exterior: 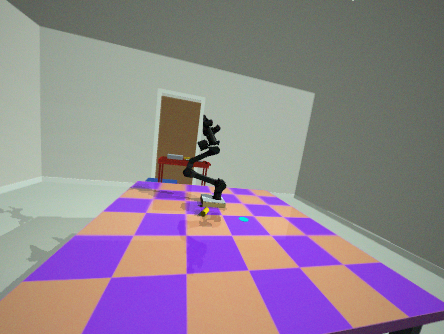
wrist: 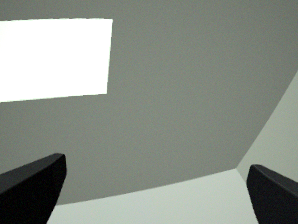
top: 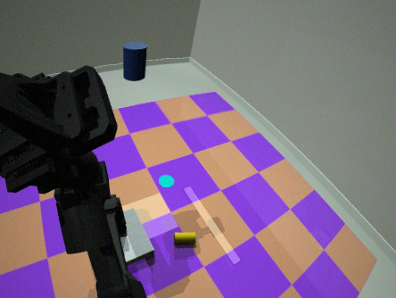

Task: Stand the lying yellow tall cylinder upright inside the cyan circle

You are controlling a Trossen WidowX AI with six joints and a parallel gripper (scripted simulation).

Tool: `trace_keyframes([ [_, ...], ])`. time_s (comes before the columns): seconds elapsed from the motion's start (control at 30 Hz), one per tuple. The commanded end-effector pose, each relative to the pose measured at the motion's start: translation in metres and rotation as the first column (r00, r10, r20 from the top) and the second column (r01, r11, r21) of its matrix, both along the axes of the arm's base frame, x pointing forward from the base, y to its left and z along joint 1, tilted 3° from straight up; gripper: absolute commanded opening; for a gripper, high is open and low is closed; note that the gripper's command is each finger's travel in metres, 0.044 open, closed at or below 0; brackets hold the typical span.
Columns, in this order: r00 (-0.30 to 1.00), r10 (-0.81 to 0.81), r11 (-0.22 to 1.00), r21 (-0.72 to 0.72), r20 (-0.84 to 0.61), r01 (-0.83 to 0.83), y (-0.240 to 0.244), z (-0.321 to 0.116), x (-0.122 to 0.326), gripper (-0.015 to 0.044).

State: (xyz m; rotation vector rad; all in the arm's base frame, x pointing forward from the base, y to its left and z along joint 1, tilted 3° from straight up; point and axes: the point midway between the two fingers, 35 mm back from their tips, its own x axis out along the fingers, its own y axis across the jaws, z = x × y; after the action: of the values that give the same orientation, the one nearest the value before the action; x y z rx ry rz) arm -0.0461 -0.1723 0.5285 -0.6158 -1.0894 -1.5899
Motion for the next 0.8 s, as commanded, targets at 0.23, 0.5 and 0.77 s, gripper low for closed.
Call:
trace_keyframes([
  [0.23,0.998,0.065,0.923,-0.380,0.012,-0.055,0.093,0.038,-0.011,0.0309],
  [0.5,0.975,0.115,0.668,-0.712,-0.190,-0.217,0.209,0.054,0.022,0.0309],
  [0.77,0.843,0.046,0.401,-0.763,-0.537,-0.508,0.300,0.034,0.098,0.0309],
])
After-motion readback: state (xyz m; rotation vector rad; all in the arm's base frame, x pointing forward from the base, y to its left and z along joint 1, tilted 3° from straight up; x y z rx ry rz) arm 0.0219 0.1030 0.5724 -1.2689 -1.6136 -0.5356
